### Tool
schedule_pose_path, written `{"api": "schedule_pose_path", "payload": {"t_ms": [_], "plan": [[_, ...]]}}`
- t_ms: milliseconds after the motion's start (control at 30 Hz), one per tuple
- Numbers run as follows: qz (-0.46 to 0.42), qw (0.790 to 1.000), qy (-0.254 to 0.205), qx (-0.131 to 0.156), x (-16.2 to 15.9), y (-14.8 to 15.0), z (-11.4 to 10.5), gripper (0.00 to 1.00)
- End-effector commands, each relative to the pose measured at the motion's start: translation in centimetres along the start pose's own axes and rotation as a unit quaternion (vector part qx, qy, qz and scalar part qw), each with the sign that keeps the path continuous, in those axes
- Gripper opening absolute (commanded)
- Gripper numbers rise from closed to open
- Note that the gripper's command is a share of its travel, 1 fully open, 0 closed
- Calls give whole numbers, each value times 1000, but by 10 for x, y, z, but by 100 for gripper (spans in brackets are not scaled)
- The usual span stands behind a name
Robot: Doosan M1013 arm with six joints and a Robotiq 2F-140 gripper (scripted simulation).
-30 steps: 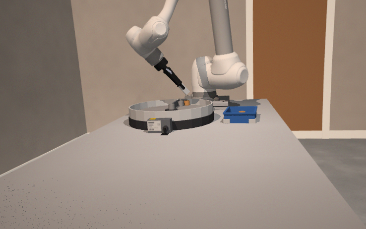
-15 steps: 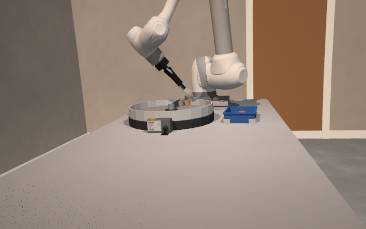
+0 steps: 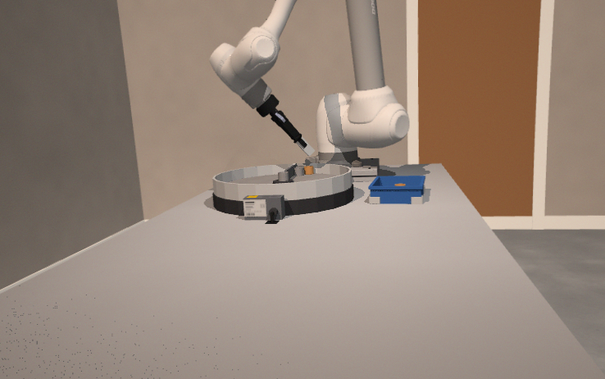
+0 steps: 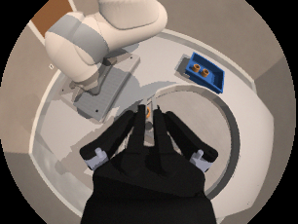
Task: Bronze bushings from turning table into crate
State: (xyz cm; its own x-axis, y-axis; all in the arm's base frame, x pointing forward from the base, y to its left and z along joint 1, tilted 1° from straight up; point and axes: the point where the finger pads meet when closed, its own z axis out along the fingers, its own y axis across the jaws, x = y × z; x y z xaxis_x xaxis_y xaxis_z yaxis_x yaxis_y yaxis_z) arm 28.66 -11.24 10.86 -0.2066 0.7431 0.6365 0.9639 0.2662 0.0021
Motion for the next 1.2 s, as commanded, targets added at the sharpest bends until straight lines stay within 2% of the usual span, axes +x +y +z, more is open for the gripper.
{"api": "schedule_pose_path", "payload": {"t_ms": [0, 200, 400, 1167], "plan": [[0, 1000, 0, 0, 0, 0, 0, 6], [0, 1000, 0, 0, -1, 0, 1, 6], [0, 1000, 0, 0, -15, 0, 17, 6], [0, 1000, 0, 0, -15, 0, 18, 6]]}}
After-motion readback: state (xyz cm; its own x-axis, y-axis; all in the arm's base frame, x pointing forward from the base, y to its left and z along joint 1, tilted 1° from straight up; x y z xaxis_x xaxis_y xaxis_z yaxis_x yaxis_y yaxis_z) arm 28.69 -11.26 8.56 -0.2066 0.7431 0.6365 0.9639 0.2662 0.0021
